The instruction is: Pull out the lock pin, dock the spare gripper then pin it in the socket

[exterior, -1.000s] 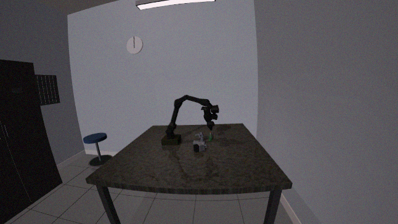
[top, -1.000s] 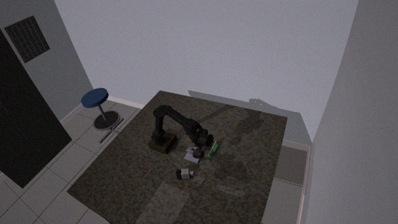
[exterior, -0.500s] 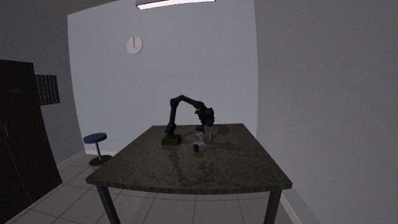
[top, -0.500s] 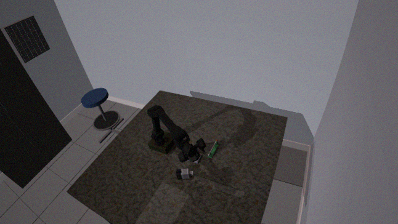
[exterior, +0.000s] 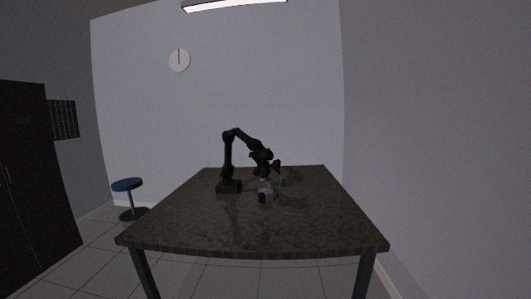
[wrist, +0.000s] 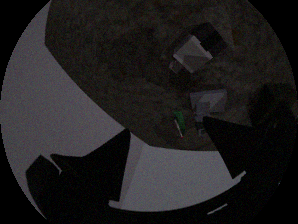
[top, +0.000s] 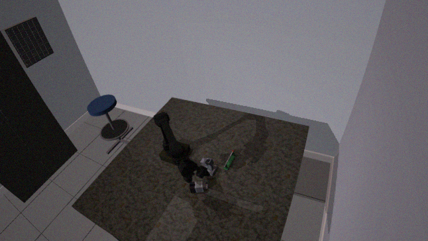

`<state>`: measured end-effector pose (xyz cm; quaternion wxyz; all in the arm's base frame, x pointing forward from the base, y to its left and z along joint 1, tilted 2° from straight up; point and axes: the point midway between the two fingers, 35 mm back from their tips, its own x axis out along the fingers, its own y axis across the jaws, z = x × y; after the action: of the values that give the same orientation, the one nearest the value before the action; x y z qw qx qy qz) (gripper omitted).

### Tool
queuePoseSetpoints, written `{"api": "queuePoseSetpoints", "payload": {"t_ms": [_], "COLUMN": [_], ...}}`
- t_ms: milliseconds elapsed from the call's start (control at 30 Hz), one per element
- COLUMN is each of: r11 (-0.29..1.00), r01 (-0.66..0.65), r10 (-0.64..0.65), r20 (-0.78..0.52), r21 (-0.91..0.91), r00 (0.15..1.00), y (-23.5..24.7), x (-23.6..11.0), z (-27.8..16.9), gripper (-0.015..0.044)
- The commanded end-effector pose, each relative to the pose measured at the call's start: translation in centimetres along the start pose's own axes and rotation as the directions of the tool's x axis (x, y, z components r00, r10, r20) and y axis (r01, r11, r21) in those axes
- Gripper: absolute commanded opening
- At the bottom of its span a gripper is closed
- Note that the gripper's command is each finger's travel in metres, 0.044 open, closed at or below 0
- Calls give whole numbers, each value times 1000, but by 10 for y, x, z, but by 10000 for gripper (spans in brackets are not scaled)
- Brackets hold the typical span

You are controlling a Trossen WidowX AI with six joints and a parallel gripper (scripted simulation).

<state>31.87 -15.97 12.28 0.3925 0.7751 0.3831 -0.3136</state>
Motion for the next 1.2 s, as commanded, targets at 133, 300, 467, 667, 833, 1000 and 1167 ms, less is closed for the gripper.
{"api": "queuePoseSetpoints", "payload": {"t_ms": [133,300,467,667,833,1000,1167], "r11": [705,705,705,705,705,705,705], "r01": [-99,-99,-99,-99,-98,-98,-98], "r10": [160,160,160,160,160,159,159], "r20": [-22,-22,-22,-22,-22,-22,-22], "r21": [702,702,702,702,702,702,702], "r00": [987,987,987,987,987,987,987], "y": [-26,-26,-26,-28,-40,-52,-53], "x": [-26,-26,-26,-20,7,29,32], "z": [36,36,36,40,58,70,72], "gripper": [440,440,440,440,440,440,440]}}
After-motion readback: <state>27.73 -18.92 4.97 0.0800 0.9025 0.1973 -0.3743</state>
